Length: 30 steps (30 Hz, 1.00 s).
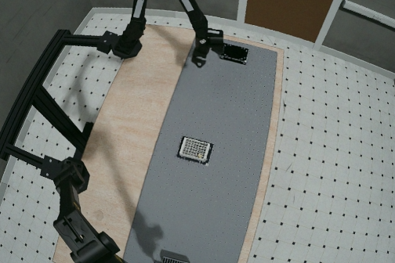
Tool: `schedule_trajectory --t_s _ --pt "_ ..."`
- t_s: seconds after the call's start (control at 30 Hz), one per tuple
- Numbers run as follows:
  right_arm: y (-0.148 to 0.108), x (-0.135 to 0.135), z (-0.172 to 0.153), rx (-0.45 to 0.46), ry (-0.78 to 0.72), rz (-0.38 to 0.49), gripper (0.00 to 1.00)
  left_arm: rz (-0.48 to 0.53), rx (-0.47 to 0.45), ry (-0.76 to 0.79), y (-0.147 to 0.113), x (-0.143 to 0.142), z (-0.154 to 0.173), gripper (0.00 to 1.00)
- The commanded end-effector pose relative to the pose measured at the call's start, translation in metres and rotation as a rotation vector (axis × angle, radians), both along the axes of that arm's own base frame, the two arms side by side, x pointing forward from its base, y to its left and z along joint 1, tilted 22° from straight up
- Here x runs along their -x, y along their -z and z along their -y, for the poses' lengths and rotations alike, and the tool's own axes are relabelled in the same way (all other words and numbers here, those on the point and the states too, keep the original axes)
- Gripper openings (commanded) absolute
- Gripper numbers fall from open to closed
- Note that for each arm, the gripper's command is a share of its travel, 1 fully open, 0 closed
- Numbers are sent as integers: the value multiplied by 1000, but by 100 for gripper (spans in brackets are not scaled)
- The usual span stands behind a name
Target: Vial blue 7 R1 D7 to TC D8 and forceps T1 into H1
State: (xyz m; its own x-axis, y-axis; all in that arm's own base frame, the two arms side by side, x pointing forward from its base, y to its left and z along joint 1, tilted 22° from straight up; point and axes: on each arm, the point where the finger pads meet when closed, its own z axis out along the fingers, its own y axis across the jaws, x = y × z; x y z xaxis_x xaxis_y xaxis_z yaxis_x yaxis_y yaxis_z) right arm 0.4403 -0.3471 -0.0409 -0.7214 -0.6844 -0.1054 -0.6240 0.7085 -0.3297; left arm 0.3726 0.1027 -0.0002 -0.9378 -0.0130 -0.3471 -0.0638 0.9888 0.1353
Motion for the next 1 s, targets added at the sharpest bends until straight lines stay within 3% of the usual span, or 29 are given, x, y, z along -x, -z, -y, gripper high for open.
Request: schedule_trajectory --t_s 0.0,0.97 --pt "13 -6 -6 -20 -6 -23 11 14 -7 9 -5 -7 -1 100" --pt "13 -6 -6 -21 -6 -23 9 14 -7 9 -5 -7 -1 100"
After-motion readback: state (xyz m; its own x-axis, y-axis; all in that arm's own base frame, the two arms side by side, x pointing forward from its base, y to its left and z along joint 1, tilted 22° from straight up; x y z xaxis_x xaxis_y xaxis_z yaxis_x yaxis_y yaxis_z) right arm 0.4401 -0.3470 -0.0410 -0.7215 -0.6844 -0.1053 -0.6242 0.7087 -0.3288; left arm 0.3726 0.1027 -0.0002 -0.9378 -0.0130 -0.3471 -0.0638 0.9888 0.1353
